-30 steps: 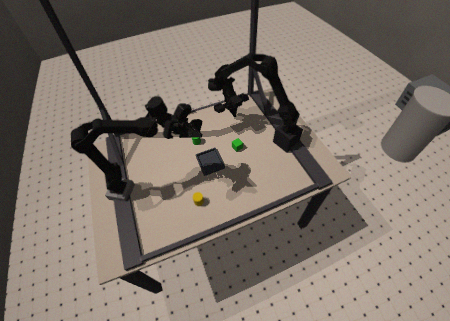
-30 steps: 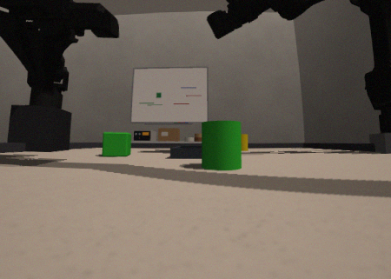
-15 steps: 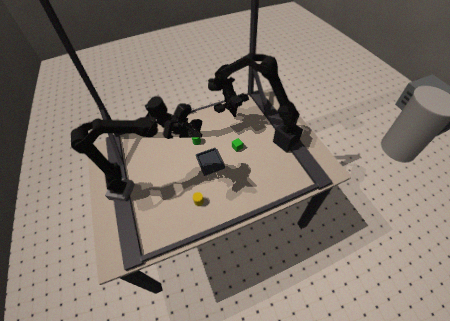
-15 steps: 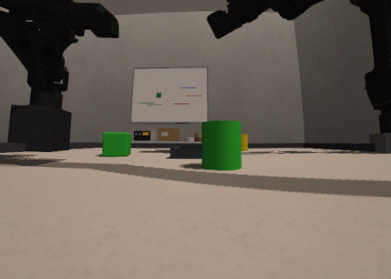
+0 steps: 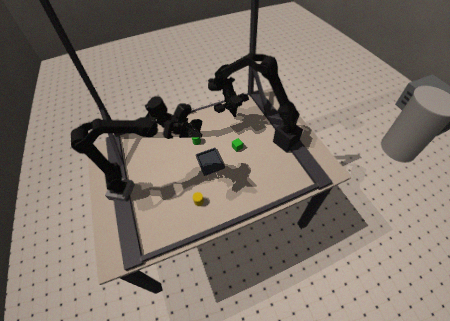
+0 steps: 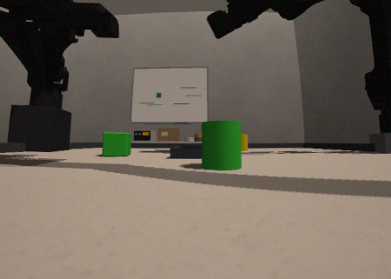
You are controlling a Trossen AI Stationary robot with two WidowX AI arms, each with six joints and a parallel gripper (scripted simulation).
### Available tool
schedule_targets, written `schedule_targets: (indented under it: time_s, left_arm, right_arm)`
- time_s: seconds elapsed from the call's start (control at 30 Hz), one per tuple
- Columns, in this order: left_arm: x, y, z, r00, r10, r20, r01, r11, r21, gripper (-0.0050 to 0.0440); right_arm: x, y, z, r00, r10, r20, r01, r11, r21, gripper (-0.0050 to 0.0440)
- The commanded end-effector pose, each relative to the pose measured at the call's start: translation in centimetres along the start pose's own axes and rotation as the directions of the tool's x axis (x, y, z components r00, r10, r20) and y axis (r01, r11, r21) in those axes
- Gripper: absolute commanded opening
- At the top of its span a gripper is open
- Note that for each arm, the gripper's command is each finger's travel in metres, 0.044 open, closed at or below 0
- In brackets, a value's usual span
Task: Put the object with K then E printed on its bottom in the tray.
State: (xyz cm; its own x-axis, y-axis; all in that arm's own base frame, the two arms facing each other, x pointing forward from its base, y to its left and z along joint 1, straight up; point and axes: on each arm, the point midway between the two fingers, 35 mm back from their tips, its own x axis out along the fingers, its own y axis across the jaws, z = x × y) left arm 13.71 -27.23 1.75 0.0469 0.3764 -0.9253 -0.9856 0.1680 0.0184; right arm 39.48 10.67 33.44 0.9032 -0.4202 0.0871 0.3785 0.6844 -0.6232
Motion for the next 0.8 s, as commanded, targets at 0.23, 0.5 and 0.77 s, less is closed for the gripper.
schedule_targets:
  time_s: [0.23, 0.5, 0.77]
  left_arm:
    - [-0.74, -0.19, -0.05, 1.0, -0.013, -0.022, 0.013, 1.0, -0.005, -0.0042]
    - [-0.74, -0.19, -0.05, 1.0, -0.013, -0.022, 0.013, 1.0, -0.005, -0.005]
    - [-0.8, -0.92, 0.53, 0.998, -0.015, -0.065, 0.017, 0.999, 0.034, -0.005]
  right_arm:
    - [-0.06, -0.69, 0.51, 1.0, -0.009, 0.008, 0.009, 1.0, 0.019, -0.0042]
    - [-0.06, -0.69, 0.51, 1.0, -0.009, 0.008, 0.009, 1.0, 0.019, -0.005]
    - [0.93, 0.14, 0.18, 1.0, 0.015, -0.002, -0.015, 0.999, 0.029, 0.0072]
